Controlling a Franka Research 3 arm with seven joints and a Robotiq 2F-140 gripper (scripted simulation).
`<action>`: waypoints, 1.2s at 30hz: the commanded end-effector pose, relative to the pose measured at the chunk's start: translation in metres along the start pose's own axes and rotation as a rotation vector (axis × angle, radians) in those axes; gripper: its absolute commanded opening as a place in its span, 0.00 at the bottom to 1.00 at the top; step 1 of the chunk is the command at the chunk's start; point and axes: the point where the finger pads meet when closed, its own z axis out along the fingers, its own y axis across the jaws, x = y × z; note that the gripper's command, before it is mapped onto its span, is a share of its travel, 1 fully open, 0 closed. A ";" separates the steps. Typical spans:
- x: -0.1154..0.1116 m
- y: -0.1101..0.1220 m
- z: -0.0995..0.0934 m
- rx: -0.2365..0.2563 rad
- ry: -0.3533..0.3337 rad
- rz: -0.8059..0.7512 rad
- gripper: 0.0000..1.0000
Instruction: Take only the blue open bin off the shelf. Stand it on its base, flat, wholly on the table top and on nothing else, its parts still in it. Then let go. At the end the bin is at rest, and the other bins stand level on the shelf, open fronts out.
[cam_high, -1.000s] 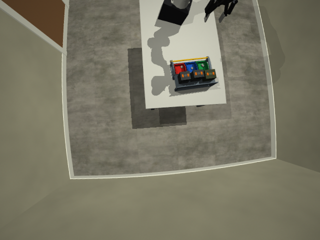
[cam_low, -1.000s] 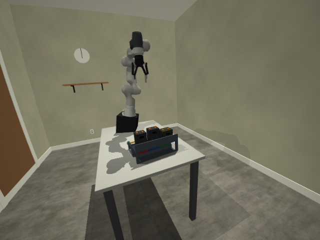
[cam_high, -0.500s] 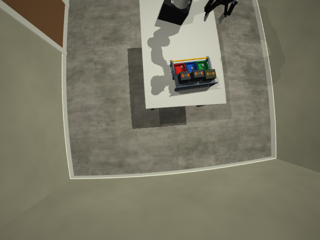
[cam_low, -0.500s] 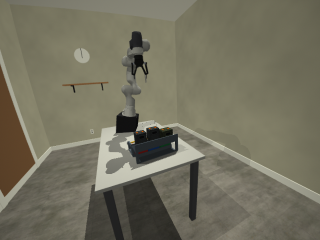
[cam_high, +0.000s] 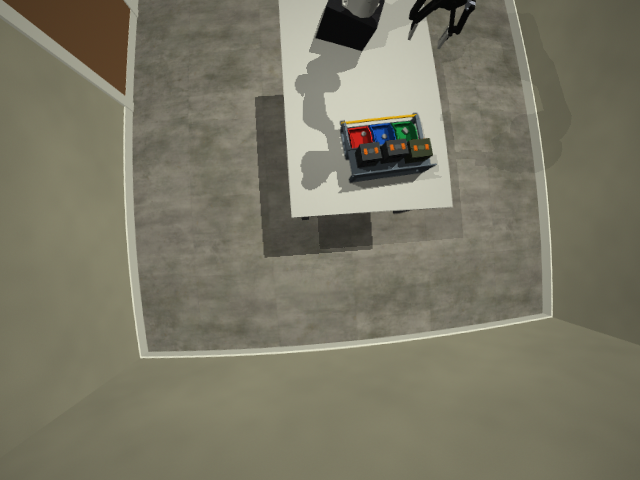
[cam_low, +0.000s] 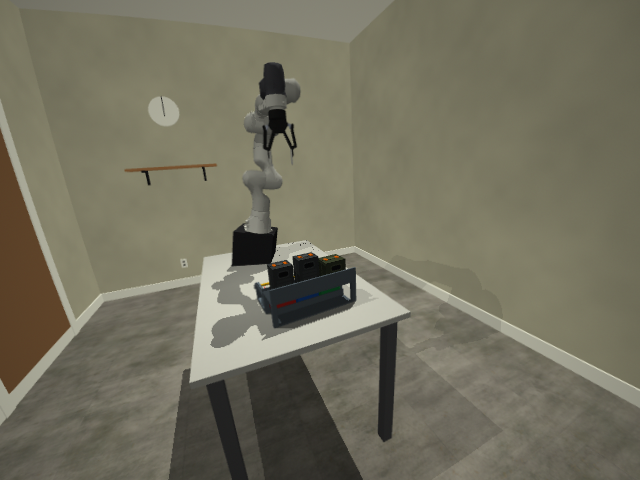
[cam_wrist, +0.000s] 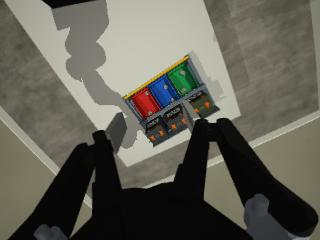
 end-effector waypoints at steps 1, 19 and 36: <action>0.001 0.002 0.002 0.002 0.001 0.174 0.57; 0.001 0.002 0.003 0.003 -0.001 0.377 0.57; 0.000 0.003 0.003 0.004 -0.002 0.580 0.57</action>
